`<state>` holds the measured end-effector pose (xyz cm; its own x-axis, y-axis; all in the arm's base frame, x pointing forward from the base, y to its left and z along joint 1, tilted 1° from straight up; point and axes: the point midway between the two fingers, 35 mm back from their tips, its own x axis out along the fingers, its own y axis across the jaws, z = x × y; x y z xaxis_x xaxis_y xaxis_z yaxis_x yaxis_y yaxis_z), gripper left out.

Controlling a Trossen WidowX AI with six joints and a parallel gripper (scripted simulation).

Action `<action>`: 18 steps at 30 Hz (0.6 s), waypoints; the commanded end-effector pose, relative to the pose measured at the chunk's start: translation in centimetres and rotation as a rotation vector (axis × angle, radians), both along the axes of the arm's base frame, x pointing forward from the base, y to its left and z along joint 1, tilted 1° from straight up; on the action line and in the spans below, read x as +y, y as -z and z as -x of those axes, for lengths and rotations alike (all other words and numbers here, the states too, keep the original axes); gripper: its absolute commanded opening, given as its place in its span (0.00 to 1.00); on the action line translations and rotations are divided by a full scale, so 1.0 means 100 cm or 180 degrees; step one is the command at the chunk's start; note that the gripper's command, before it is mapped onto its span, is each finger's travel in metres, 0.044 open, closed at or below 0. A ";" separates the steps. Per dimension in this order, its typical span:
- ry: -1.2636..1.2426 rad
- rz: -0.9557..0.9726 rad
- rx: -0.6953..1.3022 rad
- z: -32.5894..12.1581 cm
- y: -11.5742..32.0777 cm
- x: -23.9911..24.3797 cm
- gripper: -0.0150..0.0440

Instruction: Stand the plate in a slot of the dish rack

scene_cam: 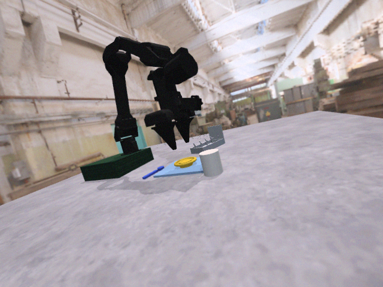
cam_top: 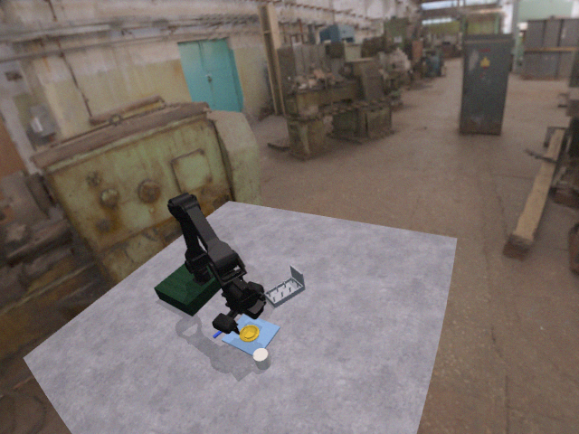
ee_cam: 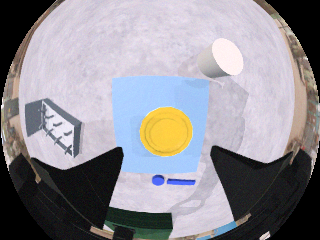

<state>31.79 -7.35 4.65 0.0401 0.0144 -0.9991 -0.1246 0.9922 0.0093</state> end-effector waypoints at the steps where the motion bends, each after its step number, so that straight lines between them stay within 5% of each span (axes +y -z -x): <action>1: -0.0016 0.0004 0.0039 0.002 0.009 -0.001 0.93; 18: -0.0016 0.0004 0.0039 -0.001 0.036 -0.001 0.93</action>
